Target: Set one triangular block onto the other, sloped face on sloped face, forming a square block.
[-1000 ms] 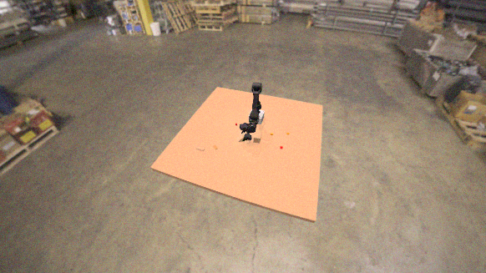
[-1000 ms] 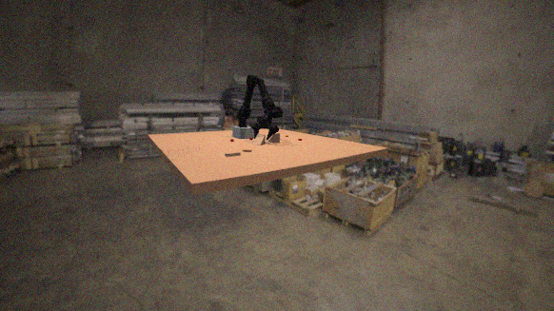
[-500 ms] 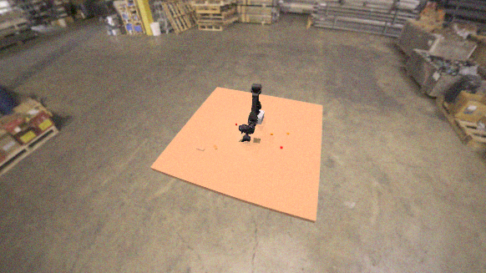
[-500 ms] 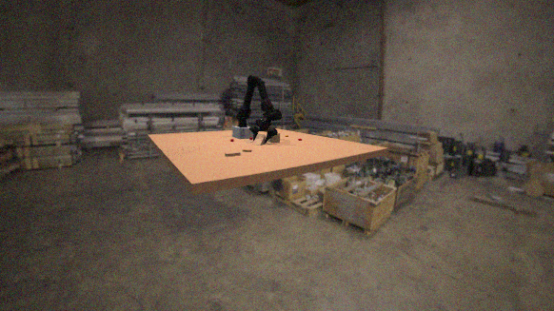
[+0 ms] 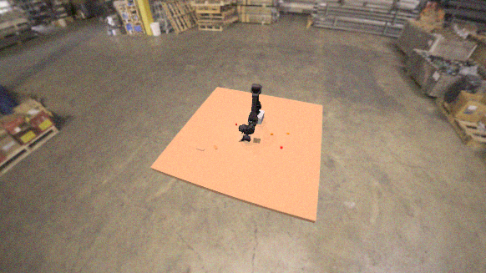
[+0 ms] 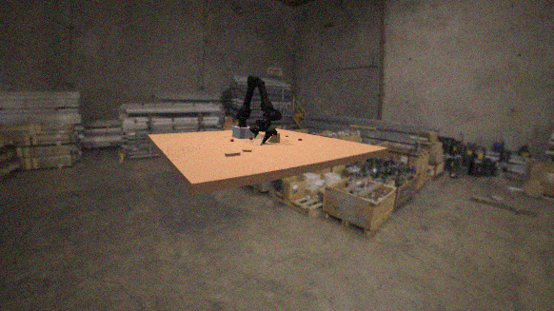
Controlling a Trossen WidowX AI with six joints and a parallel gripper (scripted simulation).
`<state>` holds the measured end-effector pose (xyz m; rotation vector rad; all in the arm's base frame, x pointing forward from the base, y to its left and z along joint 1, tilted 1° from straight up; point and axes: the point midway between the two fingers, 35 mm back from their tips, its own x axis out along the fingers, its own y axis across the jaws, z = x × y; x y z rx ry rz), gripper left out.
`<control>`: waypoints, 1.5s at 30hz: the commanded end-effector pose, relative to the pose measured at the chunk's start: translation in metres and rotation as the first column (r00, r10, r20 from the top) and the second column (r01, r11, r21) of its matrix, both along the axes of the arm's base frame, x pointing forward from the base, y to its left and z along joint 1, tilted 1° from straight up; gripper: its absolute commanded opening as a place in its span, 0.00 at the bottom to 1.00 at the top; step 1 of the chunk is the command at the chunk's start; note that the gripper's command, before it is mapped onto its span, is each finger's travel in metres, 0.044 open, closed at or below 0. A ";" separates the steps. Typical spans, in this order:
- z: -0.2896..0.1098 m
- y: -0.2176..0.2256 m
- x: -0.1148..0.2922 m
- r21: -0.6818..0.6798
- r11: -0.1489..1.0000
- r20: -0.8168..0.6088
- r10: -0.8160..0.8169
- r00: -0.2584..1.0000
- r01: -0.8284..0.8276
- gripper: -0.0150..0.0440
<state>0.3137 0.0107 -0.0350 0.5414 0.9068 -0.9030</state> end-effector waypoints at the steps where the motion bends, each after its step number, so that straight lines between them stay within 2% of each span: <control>1: -0.001 0.000 -0.001 0.000 1.000 -0.006 0.005 1.000 -0.005 0.45; 6: 0.003 0.000 0.000 0.000 1.000 0.000 0.000 1.000 0.000 0.25; 26: 0.003 -0.001 0.000 0.010 1.000 -0.010 0.001 1.000 0.000 0.25; 45: 0.023 -0.024 0.013 0.394 0.918 -0.253 0.067 0.965 0.040 0.25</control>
